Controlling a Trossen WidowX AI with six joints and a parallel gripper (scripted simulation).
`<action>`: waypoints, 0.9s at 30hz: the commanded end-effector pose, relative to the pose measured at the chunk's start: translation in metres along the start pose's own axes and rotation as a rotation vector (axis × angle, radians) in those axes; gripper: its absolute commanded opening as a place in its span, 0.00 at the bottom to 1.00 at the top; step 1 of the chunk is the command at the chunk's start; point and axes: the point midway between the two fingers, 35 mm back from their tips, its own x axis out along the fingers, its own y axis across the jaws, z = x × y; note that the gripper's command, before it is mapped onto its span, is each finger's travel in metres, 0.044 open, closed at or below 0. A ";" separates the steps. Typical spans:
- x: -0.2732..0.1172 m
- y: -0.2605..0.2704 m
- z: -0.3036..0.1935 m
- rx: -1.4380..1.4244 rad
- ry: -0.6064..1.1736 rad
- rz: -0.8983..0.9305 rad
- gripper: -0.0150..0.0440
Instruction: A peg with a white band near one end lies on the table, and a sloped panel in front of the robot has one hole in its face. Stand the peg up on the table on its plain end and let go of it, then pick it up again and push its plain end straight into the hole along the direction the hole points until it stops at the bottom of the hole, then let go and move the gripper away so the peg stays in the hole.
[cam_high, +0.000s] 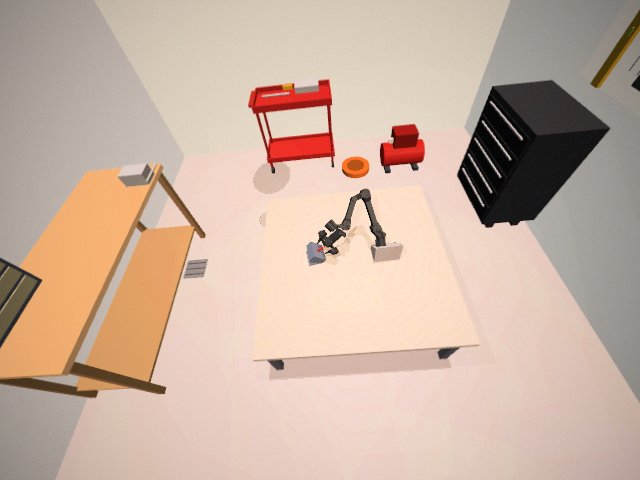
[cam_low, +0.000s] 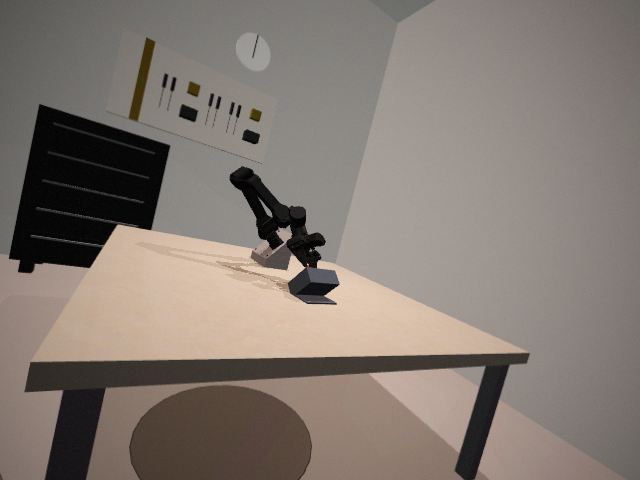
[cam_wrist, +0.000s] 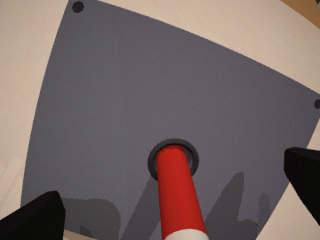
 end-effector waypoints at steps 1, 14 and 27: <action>-0.007 -0.002 0.001 0.004 -0.001 -0.004 1.00; -0.023 -0.002 0.003 0.003 -0.002 0.000 1.00; -0.039 -0.002 0.005 0.002 -0.002 0.003 1.00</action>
